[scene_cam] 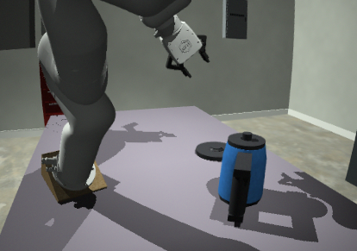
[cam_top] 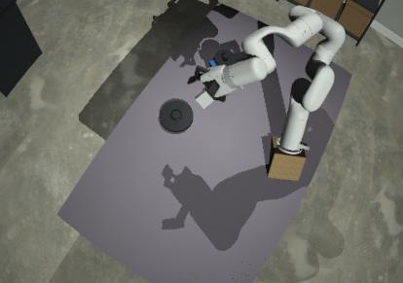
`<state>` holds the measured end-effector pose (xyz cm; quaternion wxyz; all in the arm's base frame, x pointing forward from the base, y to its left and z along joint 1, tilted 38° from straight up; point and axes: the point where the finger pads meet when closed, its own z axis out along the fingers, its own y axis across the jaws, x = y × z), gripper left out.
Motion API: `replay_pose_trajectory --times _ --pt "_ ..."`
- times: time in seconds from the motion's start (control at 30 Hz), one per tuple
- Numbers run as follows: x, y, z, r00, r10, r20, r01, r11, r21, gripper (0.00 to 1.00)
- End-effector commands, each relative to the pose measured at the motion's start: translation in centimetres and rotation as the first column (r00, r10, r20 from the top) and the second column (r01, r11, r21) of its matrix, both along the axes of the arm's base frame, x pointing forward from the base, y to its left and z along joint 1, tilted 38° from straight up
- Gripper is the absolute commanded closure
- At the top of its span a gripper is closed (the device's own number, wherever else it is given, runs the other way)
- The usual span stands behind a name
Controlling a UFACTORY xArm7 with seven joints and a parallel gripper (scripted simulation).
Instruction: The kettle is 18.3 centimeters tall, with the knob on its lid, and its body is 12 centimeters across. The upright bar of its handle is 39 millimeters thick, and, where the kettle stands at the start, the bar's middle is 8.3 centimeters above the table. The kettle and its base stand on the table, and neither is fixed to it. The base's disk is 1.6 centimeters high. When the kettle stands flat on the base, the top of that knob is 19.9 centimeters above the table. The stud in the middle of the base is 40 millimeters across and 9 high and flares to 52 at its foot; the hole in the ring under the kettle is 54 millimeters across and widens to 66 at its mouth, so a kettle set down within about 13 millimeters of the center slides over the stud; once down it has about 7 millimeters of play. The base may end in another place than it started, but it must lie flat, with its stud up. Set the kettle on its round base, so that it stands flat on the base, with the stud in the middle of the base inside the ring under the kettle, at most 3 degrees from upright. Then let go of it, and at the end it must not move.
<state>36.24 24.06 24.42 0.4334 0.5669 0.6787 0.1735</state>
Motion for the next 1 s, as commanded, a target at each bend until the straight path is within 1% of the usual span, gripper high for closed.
replay_pose_trajectory --times 0.0,0.13,0.53,0.6,0.97 --pt "0.2 -0.3 0.6 1.0 0.013 -0.008 -0.014 0.999 -0.036 0.19" --pt "0.4 -0.7 1.0 1.0 0.022 -0.017 -0.023 0.997 -0.068 0.19" --pt "1.3 -2.5 2.7 0.996 0.058 -0.068 -0.071 0.974 -0.213 0.19" --pt "1.3 -2.5 2.7 0.996 0.058 -0.068 -0.071 0.974 -0.213 0.19" --pt "1.9 -4.5 4.4 0.986 0.085 -0.144 -0.132 0.925 -0.357 0.19"
